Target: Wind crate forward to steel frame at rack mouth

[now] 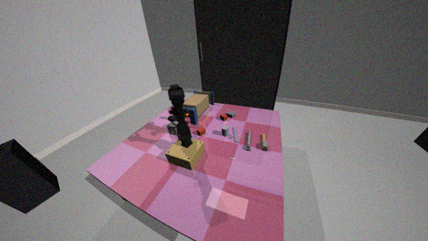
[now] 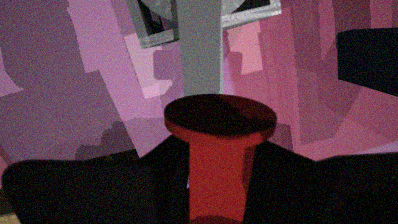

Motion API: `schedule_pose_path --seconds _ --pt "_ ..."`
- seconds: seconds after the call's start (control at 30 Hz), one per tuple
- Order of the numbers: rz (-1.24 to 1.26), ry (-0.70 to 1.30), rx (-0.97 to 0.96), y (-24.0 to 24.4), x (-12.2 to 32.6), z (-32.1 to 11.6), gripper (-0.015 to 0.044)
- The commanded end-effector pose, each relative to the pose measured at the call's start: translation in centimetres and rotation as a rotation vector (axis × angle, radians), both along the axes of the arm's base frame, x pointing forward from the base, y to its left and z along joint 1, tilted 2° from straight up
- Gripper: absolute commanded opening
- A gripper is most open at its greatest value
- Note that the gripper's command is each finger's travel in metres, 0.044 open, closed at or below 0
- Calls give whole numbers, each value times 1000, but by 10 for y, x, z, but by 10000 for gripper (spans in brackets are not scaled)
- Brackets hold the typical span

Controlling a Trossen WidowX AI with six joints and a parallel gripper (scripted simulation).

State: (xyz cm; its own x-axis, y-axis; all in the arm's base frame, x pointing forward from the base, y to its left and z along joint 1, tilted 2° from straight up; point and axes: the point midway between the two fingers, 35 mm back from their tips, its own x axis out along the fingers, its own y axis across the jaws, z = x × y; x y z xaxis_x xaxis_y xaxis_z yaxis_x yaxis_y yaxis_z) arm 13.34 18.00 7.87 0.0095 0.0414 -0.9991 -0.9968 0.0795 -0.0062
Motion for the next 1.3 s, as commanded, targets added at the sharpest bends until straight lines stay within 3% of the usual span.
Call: schedule_pose_path --seconds 0.0,1.27 --pt "-15 -28 -8 1 15 -2 0" --pt "-15 -31 -7 19 57 1 0"
